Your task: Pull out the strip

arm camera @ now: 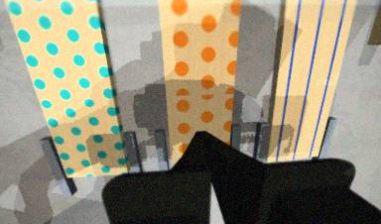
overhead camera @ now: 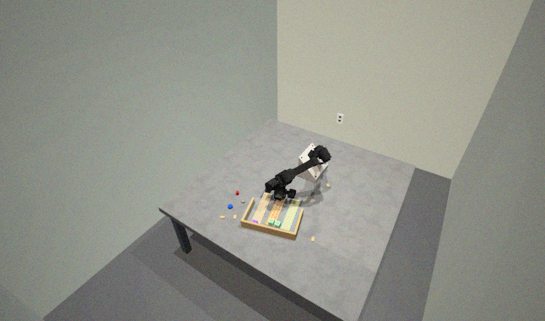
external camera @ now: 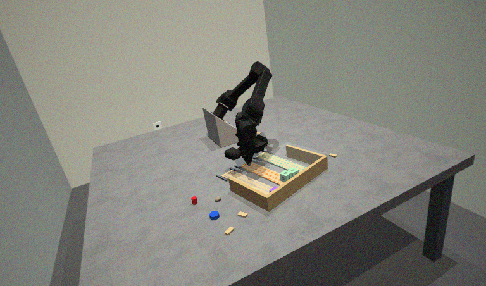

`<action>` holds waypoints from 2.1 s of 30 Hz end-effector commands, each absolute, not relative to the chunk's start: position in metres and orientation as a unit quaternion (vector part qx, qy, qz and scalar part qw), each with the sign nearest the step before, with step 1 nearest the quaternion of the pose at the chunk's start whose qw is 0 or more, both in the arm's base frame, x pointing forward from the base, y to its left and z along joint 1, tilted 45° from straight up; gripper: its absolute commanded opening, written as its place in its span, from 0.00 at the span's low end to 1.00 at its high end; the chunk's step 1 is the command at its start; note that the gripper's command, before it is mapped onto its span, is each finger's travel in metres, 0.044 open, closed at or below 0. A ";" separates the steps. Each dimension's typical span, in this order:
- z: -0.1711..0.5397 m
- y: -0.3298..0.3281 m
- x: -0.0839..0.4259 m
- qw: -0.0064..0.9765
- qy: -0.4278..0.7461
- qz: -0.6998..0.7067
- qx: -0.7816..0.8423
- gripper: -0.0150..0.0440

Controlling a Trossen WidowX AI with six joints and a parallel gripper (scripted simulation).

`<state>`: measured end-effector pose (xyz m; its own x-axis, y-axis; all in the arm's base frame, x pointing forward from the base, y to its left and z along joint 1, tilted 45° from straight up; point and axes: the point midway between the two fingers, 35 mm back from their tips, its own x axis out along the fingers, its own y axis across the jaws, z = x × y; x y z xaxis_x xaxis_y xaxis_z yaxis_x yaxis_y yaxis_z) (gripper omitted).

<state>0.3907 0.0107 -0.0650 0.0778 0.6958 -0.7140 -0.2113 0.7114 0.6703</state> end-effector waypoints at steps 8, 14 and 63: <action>-0.066 0.013 0.391 0.705 0.598 0.322 0.205 0.25; -0.067 0.013 0.392 0.705 0.598 0.322 0.205 0.25; -0.078 0.010 0.363 0.705 0.598 0.322 0.205 0.25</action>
